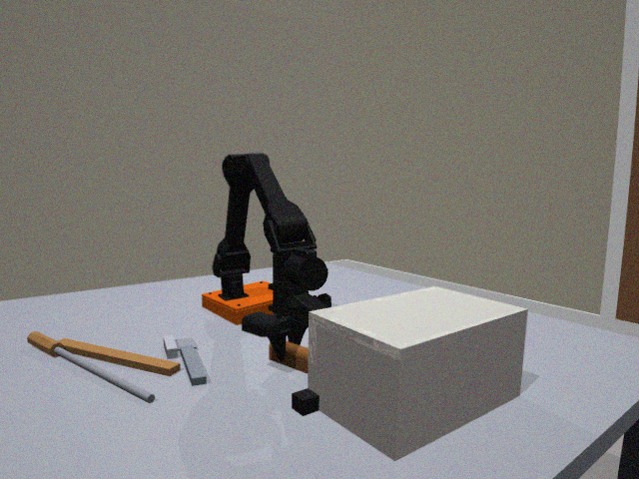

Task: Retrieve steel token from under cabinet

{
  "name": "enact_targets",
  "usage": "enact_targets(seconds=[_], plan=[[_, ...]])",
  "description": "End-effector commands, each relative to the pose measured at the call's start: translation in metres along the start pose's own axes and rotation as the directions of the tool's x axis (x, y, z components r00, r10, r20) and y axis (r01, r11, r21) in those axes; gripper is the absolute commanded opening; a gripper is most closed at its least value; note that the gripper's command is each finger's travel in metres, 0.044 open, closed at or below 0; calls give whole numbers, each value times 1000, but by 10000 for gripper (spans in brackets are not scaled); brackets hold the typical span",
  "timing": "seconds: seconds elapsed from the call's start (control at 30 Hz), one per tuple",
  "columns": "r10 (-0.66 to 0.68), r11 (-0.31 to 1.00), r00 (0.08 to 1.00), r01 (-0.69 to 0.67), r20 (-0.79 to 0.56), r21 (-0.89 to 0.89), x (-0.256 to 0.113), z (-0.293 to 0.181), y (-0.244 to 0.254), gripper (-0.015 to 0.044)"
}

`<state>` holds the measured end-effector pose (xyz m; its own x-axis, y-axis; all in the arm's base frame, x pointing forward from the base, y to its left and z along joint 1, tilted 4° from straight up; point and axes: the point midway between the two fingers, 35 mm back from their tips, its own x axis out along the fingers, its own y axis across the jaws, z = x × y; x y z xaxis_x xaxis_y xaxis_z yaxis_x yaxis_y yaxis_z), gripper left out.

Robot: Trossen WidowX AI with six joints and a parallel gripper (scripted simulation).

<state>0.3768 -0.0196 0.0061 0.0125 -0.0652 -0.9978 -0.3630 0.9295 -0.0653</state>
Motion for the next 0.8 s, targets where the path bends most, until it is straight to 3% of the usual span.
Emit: enact_targets(seconds=[0.0,0.77], plan=[[-3,1000,1000,3,1,2,0,6,-1,0],[-3,1000,1000,3,2,2,-1,28,-1,0]])
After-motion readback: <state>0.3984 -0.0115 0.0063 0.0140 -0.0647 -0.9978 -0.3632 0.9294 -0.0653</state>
